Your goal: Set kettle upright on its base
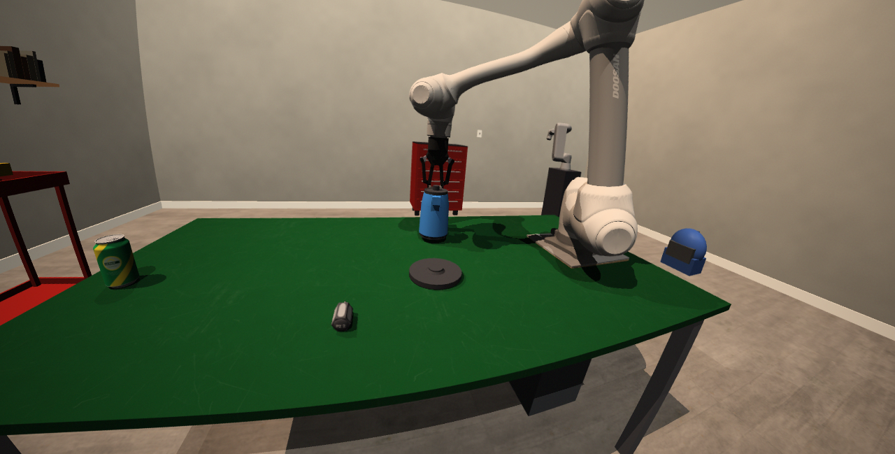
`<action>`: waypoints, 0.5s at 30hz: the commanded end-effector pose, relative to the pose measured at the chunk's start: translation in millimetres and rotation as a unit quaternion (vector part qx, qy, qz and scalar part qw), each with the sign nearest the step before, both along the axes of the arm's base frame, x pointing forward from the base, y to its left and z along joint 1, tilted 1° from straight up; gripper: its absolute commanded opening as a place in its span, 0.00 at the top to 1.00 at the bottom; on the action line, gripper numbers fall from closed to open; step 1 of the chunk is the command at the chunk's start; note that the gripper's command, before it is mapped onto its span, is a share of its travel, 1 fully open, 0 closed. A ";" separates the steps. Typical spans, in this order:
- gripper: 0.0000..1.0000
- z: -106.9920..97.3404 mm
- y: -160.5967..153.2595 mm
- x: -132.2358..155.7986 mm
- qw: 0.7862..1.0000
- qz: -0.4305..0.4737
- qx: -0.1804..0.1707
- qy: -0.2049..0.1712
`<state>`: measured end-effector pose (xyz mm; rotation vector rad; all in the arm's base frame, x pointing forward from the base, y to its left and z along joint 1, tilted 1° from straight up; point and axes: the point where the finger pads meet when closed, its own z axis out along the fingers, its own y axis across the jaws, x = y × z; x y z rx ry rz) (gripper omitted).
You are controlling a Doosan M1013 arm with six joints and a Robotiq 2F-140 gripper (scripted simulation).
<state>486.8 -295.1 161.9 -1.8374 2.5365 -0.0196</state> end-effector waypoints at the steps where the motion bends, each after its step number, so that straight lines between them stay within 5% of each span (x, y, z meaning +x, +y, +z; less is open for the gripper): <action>1: 0.90 7.4 -0.1 0.3 1.000 0.000 0.000 -0.001; 15: 0.90 25.9 0.0 0.0 1.000 0.000 0.000 -0.001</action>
